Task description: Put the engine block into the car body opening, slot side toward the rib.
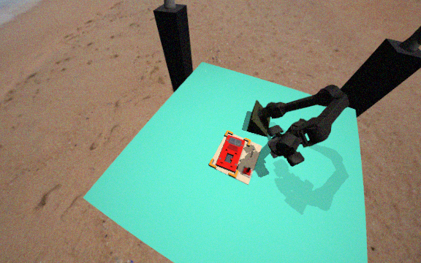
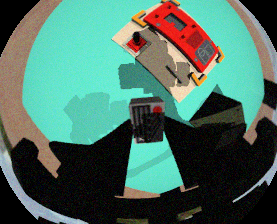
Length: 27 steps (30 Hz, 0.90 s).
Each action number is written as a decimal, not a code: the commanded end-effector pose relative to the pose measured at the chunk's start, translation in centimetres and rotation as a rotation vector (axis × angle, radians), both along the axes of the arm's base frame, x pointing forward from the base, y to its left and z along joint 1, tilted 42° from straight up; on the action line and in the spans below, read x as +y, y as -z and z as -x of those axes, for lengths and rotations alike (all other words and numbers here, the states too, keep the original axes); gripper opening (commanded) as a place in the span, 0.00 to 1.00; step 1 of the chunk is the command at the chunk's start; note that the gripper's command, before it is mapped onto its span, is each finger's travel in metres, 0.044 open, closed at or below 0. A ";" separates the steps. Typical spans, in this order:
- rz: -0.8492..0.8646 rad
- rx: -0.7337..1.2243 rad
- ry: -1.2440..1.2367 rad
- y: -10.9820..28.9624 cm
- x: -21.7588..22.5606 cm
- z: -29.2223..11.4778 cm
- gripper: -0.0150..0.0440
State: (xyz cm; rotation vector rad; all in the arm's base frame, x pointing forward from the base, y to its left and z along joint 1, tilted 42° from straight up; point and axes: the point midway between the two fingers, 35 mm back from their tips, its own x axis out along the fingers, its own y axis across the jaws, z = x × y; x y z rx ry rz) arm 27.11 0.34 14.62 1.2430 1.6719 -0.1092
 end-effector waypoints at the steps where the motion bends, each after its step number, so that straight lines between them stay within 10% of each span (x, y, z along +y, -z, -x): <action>1: 0.006 -0.008 -0.013 -0.3 -0.4 0.0 0.25; 27: 0.024 -0.193 -0.217 5.6 -4.5 -3.5 0.25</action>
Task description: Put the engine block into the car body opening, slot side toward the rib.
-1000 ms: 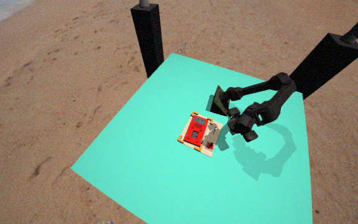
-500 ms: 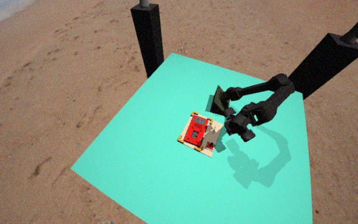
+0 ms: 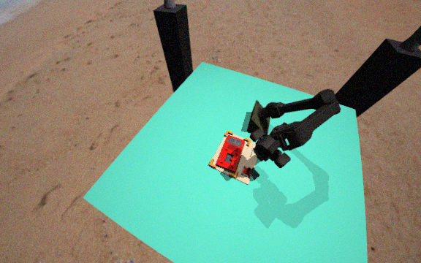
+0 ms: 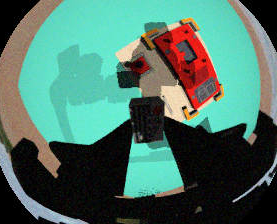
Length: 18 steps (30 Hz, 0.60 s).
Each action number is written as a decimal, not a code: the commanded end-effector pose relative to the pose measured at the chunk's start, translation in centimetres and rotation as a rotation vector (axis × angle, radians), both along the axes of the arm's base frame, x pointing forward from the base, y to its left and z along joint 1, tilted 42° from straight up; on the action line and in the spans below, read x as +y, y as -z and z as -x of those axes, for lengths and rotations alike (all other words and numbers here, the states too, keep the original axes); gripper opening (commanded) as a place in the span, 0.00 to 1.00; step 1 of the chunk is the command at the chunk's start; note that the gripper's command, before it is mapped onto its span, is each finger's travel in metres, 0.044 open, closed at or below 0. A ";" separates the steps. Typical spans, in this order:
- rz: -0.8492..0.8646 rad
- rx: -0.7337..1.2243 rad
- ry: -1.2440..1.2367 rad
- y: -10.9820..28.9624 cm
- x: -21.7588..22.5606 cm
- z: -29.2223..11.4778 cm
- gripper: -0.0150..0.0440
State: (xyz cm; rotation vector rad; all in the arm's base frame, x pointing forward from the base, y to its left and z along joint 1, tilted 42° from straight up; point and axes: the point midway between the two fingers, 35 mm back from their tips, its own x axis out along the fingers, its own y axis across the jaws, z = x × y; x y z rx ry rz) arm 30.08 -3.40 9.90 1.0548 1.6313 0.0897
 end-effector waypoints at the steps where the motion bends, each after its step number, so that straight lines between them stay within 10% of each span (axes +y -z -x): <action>1: 0.011 -0.038 -0.041 1.1 -0.9 -0.6 0.25; 18: 0.021 -0.158 -0.175 5.6 -3.5 -2.0 0.25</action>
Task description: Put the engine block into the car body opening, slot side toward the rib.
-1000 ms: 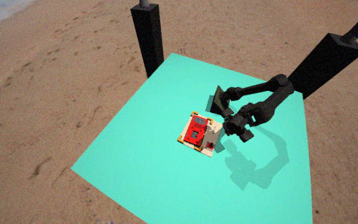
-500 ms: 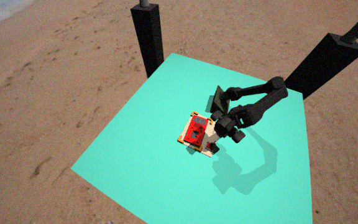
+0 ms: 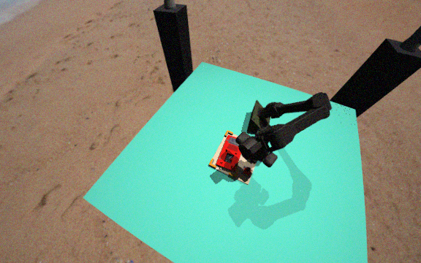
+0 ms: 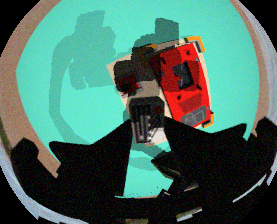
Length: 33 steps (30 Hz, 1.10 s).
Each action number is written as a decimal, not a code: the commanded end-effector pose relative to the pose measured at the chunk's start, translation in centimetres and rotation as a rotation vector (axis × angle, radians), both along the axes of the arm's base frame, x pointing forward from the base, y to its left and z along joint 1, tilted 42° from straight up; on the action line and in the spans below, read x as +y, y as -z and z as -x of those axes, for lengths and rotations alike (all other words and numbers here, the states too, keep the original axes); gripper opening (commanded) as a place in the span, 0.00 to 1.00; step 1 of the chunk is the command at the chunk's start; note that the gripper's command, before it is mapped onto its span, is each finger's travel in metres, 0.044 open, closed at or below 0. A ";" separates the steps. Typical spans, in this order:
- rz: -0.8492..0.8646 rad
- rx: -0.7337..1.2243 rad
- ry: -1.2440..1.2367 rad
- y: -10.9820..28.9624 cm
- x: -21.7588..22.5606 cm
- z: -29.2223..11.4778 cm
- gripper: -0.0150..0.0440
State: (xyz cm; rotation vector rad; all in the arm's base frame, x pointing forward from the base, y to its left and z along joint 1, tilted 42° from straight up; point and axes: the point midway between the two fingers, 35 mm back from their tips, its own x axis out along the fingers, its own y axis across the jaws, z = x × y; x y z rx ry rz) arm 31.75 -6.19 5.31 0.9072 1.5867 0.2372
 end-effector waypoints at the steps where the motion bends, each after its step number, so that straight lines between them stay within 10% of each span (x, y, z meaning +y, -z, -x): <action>1: 0.011 -0.038 -0.042 1.3 -0.9 -0.4 0.25; 33: 0.023 -0.251 -0.283 10.0 -4.8 -1.0 0.25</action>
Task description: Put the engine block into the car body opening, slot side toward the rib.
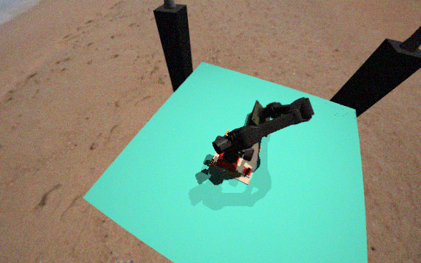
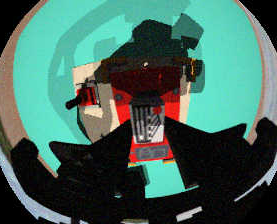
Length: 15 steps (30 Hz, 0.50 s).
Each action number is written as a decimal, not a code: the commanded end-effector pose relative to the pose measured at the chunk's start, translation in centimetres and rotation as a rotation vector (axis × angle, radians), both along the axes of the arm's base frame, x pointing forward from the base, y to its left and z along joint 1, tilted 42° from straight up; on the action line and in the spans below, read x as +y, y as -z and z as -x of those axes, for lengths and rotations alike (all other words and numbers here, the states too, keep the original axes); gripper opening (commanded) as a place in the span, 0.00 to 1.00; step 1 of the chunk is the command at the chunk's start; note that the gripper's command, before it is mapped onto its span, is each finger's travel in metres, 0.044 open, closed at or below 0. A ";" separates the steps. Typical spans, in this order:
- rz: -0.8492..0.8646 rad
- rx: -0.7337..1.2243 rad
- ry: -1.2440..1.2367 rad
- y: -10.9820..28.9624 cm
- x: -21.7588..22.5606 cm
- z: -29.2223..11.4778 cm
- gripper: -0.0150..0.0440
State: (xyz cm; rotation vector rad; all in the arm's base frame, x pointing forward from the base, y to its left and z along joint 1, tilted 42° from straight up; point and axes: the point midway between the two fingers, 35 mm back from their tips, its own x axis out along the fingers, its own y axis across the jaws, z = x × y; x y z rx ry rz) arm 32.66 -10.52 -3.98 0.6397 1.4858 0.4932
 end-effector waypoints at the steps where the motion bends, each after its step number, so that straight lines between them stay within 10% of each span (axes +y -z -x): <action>1: 0.010 -0.027 -0.030 0.6 -0.3 -0.2 0.30; 6: 0.011 -0.046 -0.052 0.5 -0.2 -0.2 0.52; 15: 0.009 -0.027 -0.030 0.5 -0.2 -0.2 0.52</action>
